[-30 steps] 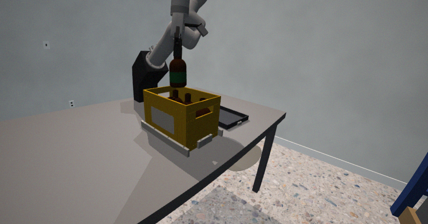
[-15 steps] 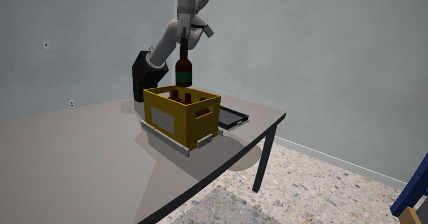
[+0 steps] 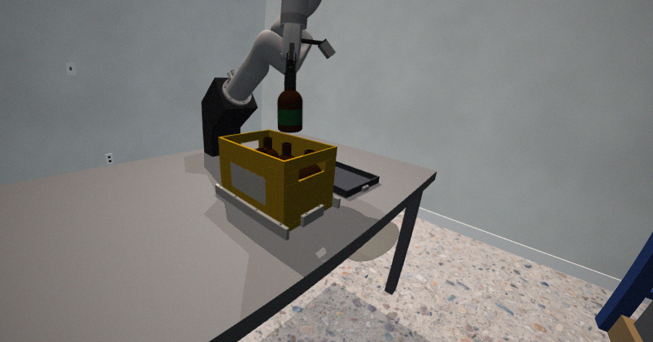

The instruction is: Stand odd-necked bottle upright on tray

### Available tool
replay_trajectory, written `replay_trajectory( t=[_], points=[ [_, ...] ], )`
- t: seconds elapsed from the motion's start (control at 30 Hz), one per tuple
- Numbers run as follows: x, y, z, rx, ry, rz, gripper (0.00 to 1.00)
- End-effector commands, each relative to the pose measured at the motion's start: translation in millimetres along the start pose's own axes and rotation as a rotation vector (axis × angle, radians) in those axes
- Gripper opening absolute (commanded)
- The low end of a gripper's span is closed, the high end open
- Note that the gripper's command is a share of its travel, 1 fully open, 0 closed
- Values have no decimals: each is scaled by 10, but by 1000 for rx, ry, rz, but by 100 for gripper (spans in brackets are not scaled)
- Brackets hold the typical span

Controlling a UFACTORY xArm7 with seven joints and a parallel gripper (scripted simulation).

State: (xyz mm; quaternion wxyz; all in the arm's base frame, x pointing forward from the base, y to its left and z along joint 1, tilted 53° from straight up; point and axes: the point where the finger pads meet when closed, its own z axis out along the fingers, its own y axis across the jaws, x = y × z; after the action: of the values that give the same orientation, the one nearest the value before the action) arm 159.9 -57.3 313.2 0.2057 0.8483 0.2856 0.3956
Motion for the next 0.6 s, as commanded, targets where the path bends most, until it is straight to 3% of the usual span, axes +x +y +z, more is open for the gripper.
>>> replay_trajectory(
  t=[0.0, 0.57],
  points=[
    [97, -37, -7, -2, 0, 0, 0],
    [429, -195, -7, -2, 0, 0, 0]
  ],
)
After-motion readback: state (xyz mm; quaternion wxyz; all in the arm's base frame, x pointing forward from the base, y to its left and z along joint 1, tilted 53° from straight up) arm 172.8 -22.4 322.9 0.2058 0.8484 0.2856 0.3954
